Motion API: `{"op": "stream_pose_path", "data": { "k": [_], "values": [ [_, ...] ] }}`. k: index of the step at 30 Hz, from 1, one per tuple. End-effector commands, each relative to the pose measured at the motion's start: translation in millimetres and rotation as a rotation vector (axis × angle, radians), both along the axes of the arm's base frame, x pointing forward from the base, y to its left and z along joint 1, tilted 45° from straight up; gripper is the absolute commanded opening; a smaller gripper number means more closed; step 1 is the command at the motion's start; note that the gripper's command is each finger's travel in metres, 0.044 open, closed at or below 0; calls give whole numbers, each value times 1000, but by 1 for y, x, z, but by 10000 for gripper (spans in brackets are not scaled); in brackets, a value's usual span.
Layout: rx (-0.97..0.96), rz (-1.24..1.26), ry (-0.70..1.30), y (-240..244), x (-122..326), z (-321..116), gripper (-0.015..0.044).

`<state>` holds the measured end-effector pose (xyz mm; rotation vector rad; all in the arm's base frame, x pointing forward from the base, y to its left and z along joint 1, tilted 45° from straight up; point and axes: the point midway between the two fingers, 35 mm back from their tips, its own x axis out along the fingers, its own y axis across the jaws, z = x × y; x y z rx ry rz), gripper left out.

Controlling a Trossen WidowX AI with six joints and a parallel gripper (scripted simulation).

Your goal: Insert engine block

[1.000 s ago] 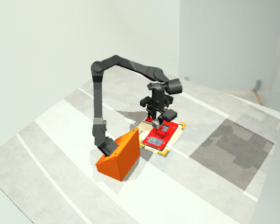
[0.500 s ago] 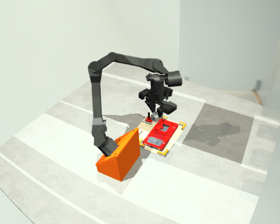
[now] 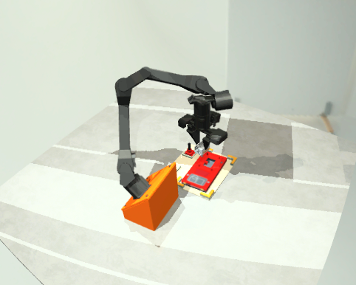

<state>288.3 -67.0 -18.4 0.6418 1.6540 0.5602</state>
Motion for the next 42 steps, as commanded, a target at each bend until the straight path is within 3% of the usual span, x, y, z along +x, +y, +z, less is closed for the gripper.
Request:
{"op": "stream_pose_path", "data": {
  "k": [1,30,36,42],
  "values": [
    [2,19,-32,6,10,-8,0],
    [36,155,-164,63,43,-61,0],
    [38,165,-173,63,44,-61,157],
    [39,170,-177,63,44,-61,159]
  ]
}}
